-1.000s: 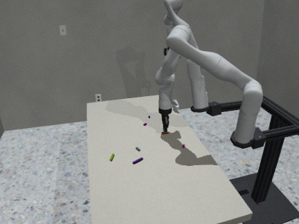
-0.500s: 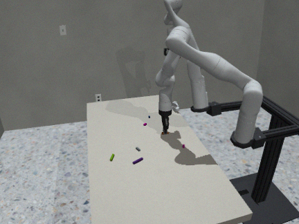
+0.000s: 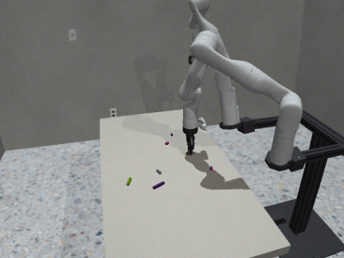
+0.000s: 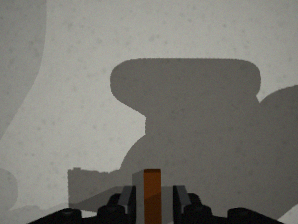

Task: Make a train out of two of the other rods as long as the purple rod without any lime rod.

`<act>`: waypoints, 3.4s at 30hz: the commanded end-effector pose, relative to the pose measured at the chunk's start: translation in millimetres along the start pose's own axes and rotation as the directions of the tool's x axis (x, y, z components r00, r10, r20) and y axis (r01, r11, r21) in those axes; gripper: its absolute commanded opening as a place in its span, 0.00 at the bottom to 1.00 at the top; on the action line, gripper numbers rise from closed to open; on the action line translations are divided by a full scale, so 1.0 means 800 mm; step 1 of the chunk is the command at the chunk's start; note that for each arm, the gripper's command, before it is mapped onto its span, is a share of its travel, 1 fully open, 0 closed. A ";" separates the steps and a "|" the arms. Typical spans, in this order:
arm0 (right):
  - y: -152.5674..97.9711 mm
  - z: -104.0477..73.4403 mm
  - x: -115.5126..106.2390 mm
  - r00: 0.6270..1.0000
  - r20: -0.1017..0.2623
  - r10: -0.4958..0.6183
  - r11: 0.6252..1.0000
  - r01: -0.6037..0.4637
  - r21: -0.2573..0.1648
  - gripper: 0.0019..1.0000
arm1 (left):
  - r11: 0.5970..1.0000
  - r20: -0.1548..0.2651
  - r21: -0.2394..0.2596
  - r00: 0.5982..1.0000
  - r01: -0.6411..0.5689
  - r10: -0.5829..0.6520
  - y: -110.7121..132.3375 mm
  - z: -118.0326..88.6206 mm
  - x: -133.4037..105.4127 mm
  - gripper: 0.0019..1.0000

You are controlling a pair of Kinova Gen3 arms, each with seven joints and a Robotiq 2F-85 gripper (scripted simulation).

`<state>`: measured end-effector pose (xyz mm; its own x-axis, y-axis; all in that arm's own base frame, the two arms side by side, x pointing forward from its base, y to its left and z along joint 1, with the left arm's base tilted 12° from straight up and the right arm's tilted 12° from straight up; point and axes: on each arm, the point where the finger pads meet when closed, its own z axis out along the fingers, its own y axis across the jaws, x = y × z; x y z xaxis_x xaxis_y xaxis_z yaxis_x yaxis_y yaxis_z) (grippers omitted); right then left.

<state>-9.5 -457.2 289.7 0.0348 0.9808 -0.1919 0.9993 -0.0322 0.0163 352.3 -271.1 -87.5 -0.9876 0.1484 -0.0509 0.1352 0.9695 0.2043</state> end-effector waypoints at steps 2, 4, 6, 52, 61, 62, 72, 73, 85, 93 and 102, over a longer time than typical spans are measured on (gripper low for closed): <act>-0.005 -0.001 -0.001 1.000 0.006 -0.004 1.000 0.004 0.005 1.00 | 1.000 0.004 0.004 1.000 0.000 0.000 -0.003 0.001 -0.001 0.32; -0.005 -0.001 -0.001 1.000 0.006 -0.004 1.000 0.004 0.005 1.00 | 1.000 0.004 0.004 1.000 0.000 0.000 -0.003 0.001 -0.001 0.32; -0.005 -0.001 -0.001 1.000 0.006 -0.004 1.000 0.004 0.005 1.00 | 1.000 0.004 0.004 1.000 0.000 0.000 -0.003 0.001 -0.001 0.32; -0.005 -0.001 -0.001 1.000 0.006 -0.004 1.000 0.004 0.005 1.00 | 1.000 0.004 0.004 1.000 0.000 0.000 -0.003 0.001 -0.001 0.17; -0.005 -0.001 -0.001 1.000 0.006 -0.004 1.000 0.004 0.005 1.00 | 1.000 0.004 0.004 1.000 0.000 0.000 -0.003 0.001 -0.001 0.17; -0.005 -0.001 -0.001 1.000 0.006 -0.004 1.000 0.004 0.005 1.00 | 1.000 0.004 0.004 1.000 0.000 0.000 -0.003 0.001 -0.001 0.17; -0.005 -0.001 -0.001 1.000 0.006 -0.004 1.000 0.004 0.005 1.00 | 1.000 0.004 0.004 1.000 0.000 0.000 -0.003 -0.034 0.000 0.17; -0.005 -0.001 -0.001 1.000 0.006 -0.004 1.000 0.004 0.005 1.00 | 1.000 0.004 0.004 1.000 0.000 0.000 -0.003 -0.043 0.000 0.17; -0.005 -0.001 -0.001 1.000 0.006 -0.004 1.000 0.004 0.005 1.00 | 1.000 0.003 0.004 1.000 0.000 0.000 -0.003 -0.120 0.000 0.17; -0.005 -0.001 -0.001 1.000 0.006 -0.004 1.000 0.004 0.005 1.00 | 1.000 0.003 0.003 1.000 0.000 0.000 -0.003 -0.124 0.000 0.17; -0.005 -0.001 -0.001 1.000 0.006 -0.004 1.000 0.004 0.005 1.00 | 1.000 0.003 0.003 1.000 0.000 0.000 -0.003 -0.124 0.000 0.17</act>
<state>-9.5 -457.2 289.7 0.0348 0.9808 -0.1919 0.9993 -0.0322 0.0163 342.9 -292.8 6.3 -0.9872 0.1499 -0.0542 0.1362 0.9701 0.2009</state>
